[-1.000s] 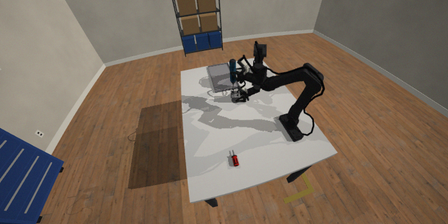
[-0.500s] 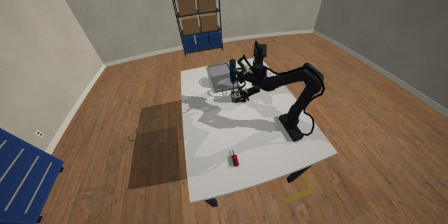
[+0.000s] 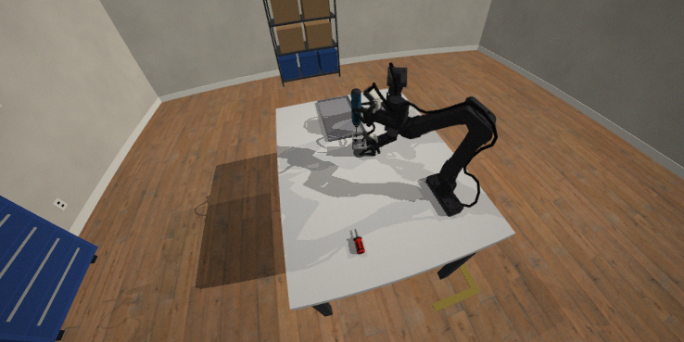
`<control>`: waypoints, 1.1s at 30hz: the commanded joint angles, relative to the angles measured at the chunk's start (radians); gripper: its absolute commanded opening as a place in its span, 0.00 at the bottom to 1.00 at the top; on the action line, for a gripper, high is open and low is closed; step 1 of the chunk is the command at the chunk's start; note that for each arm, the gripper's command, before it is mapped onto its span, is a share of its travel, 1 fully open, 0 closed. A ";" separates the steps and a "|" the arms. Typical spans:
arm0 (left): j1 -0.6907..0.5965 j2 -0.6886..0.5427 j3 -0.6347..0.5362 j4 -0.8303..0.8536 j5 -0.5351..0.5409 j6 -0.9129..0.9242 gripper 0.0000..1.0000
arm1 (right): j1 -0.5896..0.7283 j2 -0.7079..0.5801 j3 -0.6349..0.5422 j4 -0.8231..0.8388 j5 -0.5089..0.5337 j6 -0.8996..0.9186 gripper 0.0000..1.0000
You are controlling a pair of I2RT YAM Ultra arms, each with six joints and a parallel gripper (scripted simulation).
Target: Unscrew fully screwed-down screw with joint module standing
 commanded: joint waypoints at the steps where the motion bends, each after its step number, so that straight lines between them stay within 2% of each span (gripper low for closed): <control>1: -0.012 -0.056 0.010 0.070 -0.011 0.009 0.42 | 0.000 -0.008 0.002 0.001 0.005 0.001 0.59; 3: -0.012 -0.063 -0.021 0.066 -0.011 0.009 0.42 | 0.000 -0.008 0.002 0.001 0.005 0.001 0.59; 9: -0.012 -0.077 0.008 0.066 -0.011 0.009 0.42 | 0.000 -0.008 0.002 0.001 0.005 0.001 0.59; 13: -0.012 -0.089 -0.041 0.059 -0.011 0.009 0.42 | 0.000 -0.008 0.002 0.001 0.005 0.001 0.59; 26: -0.013 -0.142 -0.039 0.047 -0.012 0.009 0.42 | 0.000 -0.008 0.002 0.001 0.005 0.001 0.59; 28: -0.013 -0.146 -0.080 0.041 -0.012 0.010 0.42 | 0.000 -0.008 0.002 0.001 0.005 0.001 0.59; 33: -0.013 -0.175 -0.082 0.035 -0.012 0.009 0.42 | 0.000 -0.008 0.002 0.001 0.005 0.001 0.59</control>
